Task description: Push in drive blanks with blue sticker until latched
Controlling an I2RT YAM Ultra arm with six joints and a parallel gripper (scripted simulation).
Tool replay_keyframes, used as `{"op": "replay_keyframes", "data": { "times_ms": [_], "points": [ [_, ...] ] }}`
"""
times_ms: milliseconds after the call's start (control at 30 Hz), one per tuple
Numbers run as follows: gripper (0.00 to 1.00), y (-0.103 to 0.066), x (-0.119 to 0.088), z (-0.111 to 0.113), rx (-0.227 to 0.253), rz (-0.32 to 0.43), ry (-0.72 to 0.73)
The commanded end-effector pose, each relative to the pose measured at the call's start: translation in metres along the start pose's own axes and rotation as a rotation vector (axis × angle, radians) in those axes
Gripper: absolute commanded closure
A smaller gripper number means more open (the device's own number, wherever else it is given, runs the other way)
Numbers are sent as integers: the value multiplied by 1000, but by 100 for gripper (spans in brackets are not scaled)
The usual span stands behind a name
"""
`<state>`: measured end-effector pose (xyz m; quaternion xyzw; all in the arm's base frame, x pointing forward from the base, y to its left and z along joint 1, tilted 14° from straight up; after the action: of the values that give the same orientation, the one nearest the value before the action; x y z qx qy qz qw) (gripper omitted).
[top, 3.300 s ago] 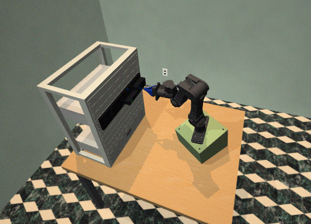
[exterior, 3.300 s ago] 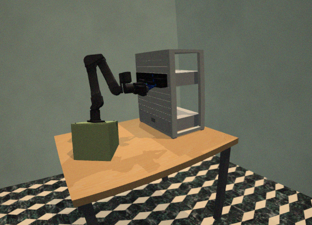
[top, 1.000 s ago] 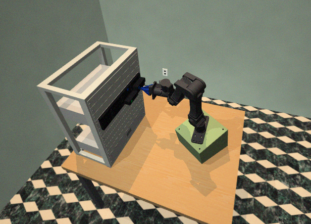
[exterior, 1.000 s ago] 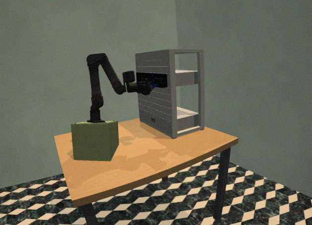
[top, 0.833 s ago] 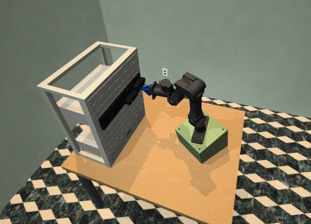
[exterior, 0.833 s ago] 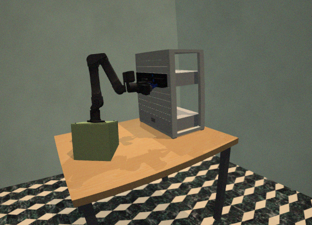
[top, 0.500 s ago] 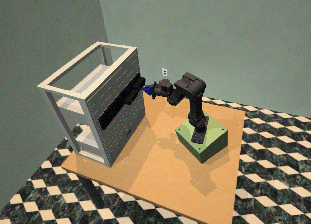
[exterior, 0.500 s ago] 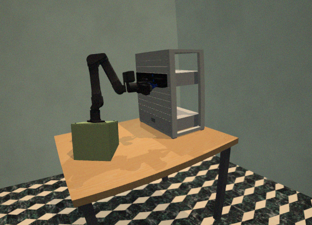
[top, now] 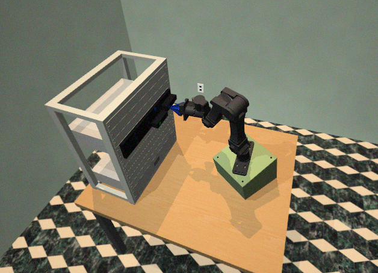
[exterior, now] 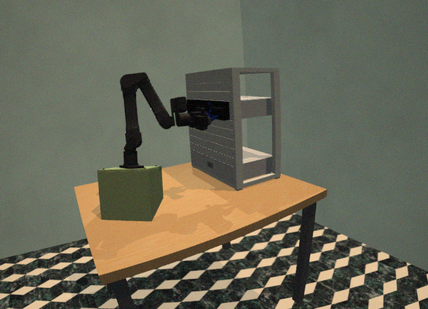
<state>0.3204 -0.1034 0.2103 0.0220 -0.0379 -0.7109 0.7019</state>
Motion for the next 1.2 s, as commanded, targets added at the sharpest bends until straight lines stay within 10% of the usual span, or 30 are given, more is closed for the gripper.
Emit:
{"op": "replay_keyframes", "data": {
  "times_ms": [0,1167],
  "points": [
    [100,13,11,18,61,-41,-42],
    [100,19,13,21,61,-41,-42]
  ]
}}
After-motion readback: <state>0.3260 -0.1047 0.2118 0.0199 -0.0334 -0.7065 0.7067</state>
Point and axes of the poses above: the point where the finger pads meet when closed, its own y axis out along the fingers, its own z axis across the jaws, x = y × z, the point moved 7 cm from there along -y, back along the fingers, and after that the axes turned 15 degrees about -y, right-handed, at the moved point
